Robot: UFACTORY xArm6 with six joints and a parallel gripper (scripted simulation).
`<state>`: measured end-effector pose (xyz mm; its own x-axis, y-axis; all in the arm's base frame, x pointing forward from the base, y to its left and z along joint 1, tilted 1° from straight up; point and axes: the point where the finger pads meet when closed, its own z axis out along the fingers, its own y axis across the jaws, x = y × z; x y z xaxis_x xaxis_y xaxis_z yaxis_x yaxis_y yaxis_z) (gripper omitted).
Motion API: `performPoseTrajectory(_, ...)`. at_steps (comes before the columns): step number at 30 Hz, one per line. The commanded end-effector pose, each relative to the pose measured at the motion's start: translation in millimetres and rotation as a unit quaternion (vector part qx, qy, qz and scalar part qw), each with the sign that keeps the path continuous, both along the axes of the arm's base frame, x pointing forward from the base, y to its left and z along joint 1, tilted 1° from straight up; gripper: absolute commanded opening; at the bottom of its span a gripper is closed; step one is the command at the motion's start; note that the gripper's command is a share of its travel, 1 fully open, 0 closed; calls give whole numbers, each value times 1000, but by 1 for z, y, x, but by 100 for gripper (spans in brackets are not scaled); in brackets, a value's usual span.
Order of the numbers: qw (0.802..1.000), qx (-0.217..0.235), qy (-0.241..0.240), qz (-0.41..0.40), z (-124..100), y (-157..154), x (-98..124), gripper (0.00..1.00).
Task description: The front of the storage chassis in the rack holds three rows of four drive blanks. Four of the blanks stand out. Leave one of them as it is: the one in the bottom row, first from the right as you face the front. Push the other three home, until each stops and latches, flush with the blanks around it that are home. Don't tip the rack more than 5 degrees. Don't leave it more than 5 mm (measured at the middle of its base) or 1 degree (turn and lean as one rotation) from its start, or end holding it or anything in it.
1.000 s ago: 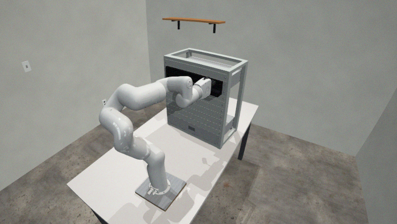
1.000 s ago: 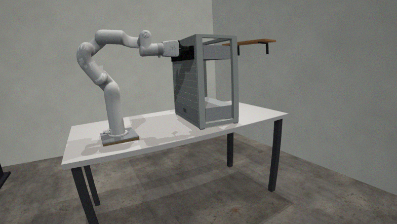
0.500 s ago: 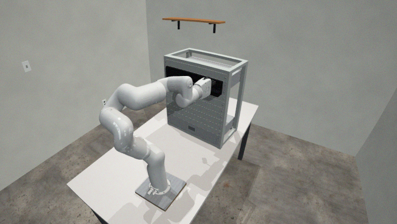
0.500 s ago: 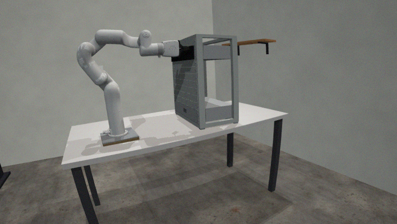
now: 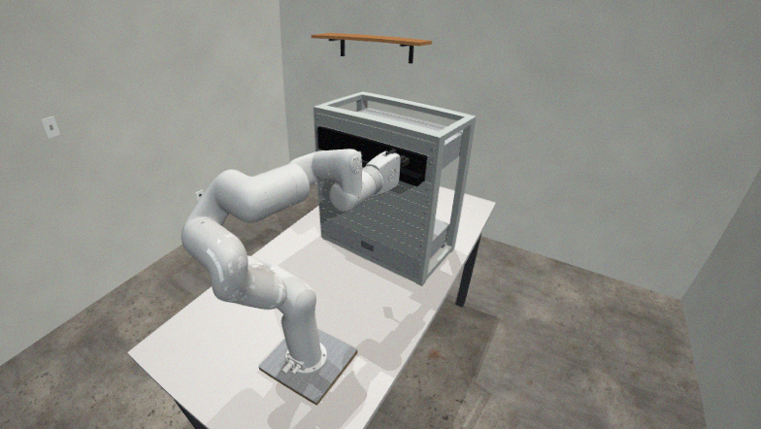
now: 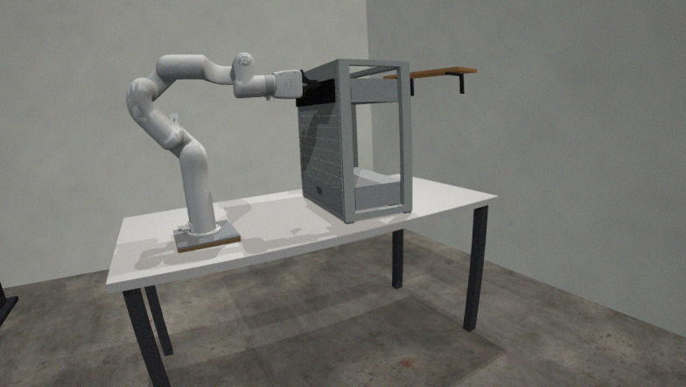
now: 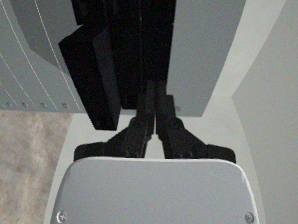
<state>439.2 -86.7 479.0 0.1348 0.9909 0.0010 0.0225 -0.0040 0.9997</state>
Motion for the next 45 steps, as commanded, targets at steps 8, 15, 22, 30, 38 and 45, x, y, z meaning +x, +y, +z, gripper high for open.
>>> performPoseTrajectory(8, 1000, 0, -1, 1, 3, 8, -56, 0)
performPoseTrajectory(15, 1000, 0, -1, 1, 3, 10, -68, 0)
performPoseTrajectory(22, 1000, 0, -1, 1, 3, 10, -68, 0)
performPoseTrajectory(30, 1000, 0, -1, 1, 3, 10, -68, 0)
performPoseTrajectory(38, 1000, 0, -1, 1, 3, 10, -68, 0)
performPoseTrajectory(45, 1000, 0, -1, 1, 3, 10, -68, 0)
